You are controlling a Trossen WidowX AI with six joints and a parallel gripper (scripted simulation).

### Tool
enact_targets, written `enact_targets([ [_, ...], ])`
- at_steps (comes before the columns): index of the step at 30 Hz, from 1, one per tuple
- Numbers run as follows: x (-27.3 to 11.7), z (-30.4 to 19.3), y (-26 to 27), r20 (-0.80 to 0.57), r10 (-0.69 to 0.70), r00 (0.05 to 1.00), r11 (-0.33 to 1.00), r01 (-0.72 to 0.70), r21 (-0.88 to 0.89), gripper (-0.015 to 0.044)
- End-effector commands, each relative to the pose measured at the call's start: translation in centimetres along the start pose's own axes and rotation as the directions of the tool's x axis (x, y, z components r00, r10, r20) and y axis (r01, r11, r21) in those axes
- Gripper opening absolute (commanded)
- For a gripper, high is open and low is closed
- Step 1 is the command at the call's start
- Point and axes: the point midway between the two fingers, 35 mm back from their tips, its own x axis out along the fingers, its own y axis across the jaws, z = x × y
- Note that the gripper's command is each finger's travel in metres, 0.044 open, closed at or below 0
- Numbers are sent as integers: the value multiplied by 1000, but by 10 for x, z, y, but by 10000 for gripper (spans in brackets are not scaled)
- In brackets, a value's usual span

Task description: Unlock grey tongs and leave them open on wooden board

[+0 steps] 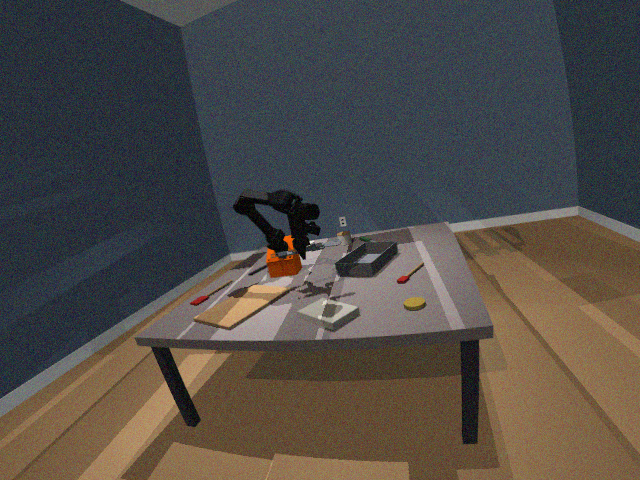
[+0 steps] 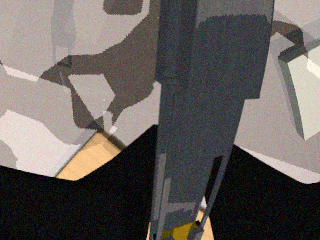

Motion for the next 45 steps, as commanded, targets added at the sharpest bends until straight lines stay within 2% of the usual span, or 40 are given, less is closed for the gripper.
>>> enact_targets([
  [1, 4, -13, -3, 2, 19, 1000, 1000, -19, -15, -150],
  [23, 28, -82, -12, 33, 127, 991, 980, -120, -160, -150],
  [45, 36, -150, -12, 77, 130, 988, 944, -100, -314, -150],
])
